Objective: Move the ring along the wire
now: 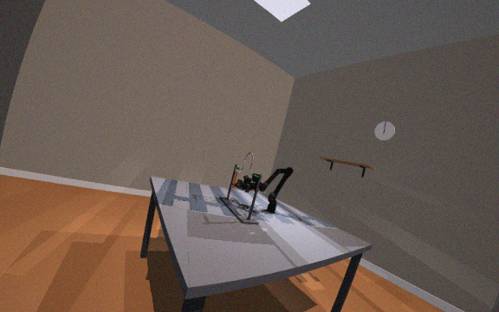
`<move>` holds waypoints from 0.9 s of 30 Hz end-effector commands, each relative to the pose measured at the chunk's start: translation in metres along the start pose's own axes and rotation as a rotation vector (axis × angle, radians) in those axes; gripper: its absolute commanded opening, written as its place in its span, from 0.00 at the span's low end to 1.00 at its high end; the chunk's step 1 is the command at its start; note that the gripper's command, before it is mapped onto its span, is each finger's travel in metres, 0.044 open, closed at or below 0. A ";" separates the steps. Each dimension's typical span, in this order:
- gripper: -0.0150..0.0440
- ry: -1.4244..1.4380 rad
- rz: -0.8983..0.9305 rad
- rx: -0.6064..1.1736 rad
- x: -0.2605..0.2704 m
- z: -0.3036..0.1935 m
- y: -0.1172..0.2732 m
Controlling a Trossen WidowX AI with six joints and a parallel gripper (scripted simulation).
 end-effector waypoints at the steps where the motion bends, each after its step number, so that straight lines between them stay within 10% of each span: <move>1: 0.53 -0.001 -0.004 -0.005 0.000 0.001 -0.008; 27: 0.53 -0.002 -0.004 -0.008 0.004 -0.001 -0.031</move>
Point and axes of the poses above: the point midway between the two fingers, 35 mm back from their tips, its own y axis back along the fingers, its own x axis across the jaws, z = x × y, the point moved 7 cm from there along y, back along the fingers, and after that the axes turned 5 degrees about y, right-handed, at the moved point
